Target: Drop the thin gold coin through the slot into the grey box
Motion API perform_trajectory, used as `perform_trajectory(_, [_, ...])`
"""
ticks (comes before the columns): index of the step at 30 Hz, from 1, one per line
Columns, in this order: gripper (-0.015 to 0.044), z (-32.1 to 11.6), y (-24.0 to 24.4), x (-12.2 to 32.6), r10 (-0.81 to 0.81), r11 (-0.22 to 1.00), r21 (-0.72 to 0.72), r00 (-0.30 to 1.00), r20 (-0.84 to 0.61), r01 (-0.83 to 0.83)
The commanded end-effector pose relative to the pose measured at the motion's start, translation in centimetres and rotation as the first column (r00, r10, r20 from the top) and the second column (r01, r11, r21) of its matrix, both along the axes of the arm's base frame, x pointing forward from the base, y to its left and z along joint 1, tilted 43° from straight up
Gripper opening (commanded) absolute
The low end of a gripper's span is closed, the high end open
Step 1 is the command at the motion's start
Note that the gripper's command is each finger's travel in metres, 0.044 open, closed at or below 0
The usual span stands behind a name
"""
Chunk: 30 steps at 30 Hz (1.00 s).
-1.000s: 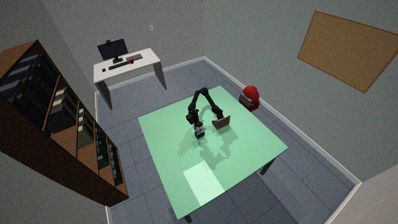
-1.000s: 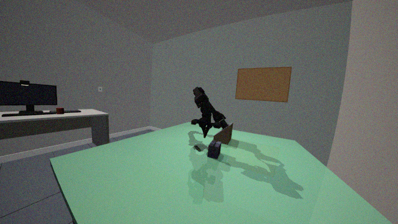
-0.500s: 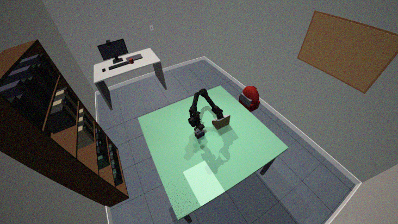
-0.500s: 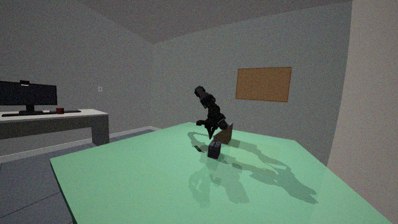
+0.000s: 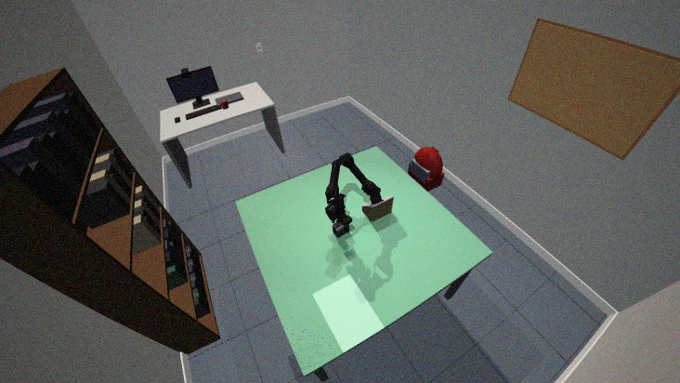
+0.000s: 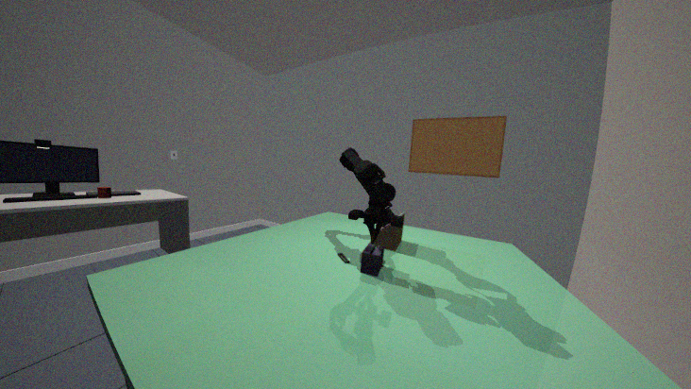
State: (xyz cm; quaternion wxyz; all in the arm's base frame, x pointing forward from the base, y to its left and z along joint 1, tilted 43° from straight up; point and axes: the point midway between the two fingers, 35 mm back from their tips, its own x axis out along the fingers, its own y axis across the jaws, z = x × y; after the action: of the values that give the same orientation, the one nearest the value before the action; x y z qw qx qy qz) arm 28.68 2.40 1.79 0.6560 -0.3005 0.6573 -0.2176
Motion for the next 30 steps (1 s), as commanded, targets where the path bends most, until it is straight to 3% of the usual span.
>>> perform_trajectory(1, [0.0000, 0.12, -0.15, 0.02, -0.001, 1.000, 0.001, 1.000, 0.000, 0.001])
perform_trajectory(30, [0.0000, -0.21, 0.44, 0.08, -0.008, 1.000, -0.005, 1.000, 0.004, 0.008])
